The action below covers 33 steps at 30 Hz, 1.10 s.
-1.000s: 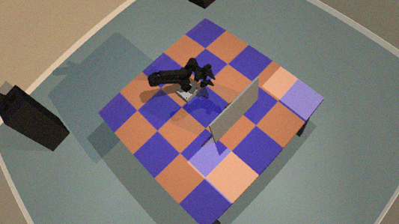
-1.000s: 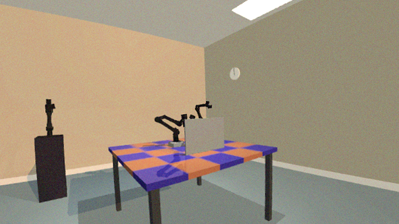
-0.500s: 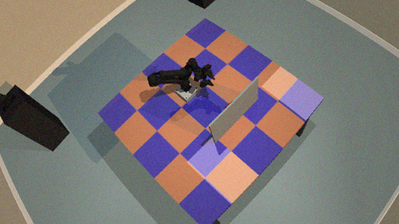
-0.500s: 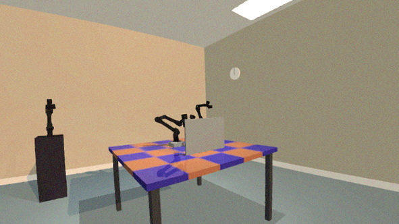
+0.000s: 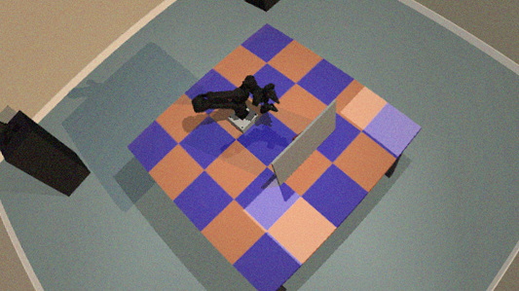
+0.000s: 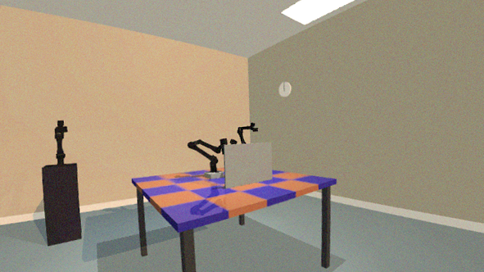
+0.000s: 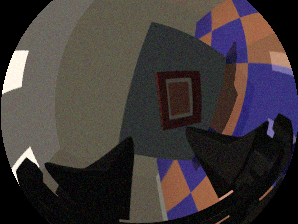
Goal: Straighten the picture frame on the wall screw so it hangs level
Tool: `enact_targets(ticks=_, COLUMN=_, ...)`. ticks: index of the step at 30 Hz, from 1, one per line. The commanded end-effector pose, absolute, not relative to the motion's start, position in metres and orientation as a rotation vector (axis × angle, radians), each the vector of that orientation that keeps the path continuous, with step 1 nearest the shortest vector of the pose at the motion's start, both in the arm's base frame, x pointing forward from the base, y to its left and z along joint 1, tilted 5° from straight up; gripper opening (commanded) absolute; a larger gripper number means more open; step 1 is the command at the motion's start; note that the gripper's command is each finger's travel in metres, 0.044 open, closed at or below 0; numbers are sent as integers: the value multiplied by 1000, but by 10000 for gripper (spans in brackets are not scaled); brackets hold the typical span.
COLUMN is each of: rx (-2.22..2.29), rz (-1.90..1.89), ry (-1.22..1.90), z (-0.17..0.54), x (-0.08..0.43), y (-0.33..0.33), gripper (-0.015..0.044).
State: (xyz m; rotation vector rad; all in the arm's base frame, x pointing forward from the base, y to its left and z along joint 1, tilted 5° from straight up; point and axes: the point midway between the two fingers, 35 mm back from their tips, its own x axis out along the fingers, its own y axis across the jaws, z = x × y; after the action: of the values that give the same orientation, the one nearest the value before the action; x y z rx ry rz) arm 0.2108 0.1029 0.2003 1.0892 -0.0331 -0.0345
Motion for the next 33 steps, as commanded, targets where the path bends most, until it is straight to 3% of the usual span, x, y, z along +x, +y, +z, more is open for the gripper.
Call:
enact_targets(ticks=1, rx=1097, rz=-39, ry=-37, z=200, x=211, y=102, gripper=260)
enact_targets(ticks=7, rx=1090, rz=-35, ry=-34, z=199, x=215, y=104, gripper=260)
enact_targets(ticks=18, rx=1096, rz=-36, ry=-42, z=163, x=278, y=88, gripper=260)
enact_targets(ticks=33, rx=1096, rz=-36, ry=-42, z=162, x=284, y=91, gripper=260)
